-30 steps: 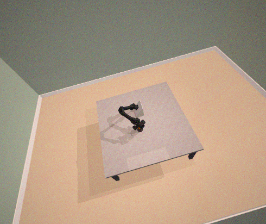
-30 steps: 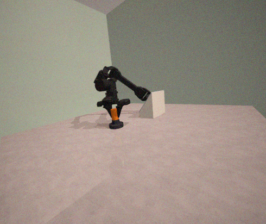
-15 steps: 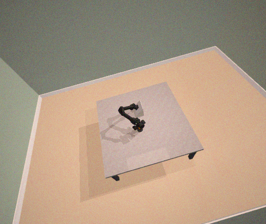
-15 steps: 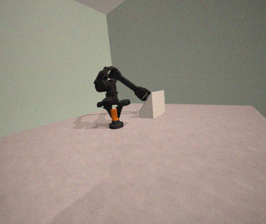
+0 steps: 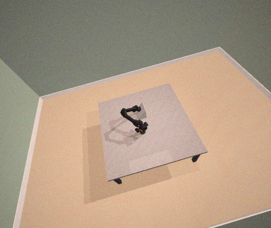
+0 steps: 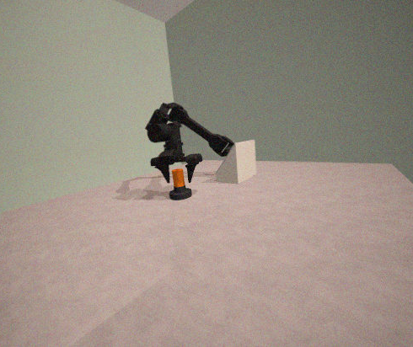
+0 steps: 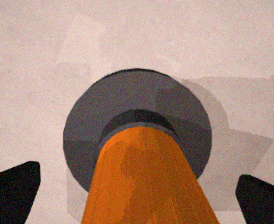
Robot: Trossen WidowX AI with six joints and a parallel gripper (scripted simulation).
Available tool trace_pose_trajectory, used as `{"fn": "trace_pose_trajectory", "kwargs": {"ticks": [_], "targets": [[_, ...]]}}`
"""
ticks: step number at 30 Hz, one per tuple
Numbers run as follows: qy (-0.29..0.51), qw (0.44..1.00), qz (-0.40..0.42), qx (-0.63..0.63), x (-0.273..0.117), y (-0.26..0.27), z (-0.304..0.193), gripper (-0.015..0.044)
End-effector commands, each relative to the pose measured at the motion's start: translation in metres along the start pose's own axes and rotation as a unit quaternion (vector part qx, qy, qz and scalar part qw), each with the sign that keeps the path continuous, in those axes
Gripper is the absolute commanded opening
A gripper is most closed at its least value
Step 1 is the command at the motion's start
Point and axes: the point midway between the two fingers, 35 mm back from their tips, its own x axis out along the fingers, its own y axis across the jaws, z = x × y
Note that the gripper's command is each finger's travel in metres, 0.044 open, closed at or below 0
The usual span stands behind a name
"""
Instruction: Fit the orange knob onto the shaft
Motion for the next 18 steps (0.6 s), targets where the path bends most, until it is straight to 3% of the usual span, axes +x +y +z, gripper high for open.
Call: {"fn": "trace_pose_trajectory", "kwargs": {"ticks": [1,4,10,18], "targets": [[0.001,1.0,0.0,0.0,0.0,0.0,0.0,0.044],[0.0,1.0,0.001,0.0,-0.01,0.0,0.002,0.044],[0.0,1.0,0.002,-0.001,-0.093,0.001,0.001,0.044],[0.0,1.0,0.002,-0.001,-0.096,-0.001,0.004,0.044]]}}
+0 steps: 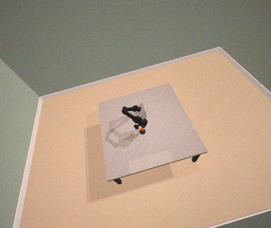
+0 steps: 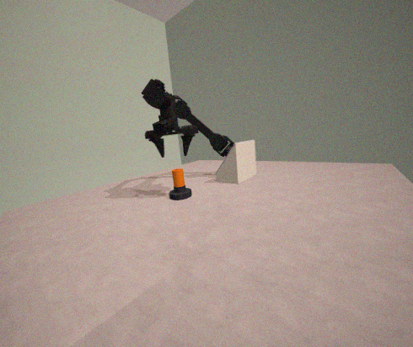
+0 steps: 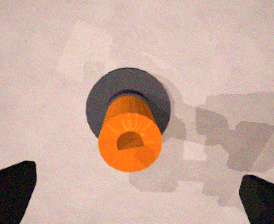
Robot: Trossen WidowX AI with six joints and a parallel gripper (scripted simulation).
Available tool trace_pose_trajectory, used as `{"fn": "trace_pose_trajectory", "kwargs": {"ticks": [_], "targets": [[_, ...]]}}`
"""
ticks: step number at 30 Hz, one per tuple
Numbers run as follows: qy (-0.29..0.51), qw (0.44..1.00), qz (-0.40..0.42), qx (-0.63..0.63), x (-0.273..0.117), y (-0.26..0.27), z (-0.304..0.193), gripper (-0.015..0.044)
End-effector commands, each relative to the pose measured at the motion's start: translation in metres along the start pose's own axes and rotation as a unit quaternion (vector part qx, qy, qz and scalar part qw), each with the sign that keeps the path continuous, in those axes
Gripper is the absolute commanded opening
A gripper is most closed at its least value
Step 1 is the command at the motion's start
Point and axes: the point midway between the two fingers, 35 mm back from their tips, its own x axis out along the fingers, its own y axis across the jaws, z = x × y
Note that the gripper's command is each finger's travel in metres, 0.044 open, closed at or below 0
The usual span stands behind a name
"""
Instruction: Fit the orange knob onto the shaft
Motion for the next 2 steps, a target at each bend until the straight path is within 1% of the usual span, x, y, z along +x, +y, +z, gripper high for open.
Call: {"fn": "trace_pose_trajectory", "kwargs": {"ticks": [1,2], "targets": [[0.009,1.0,0.003,-0.001,0.0032,0.0016,0.0004,0.044],[0.009,1.0,0.003,-0.001,0.0032,0.0016,0.0004,0.044]]}}
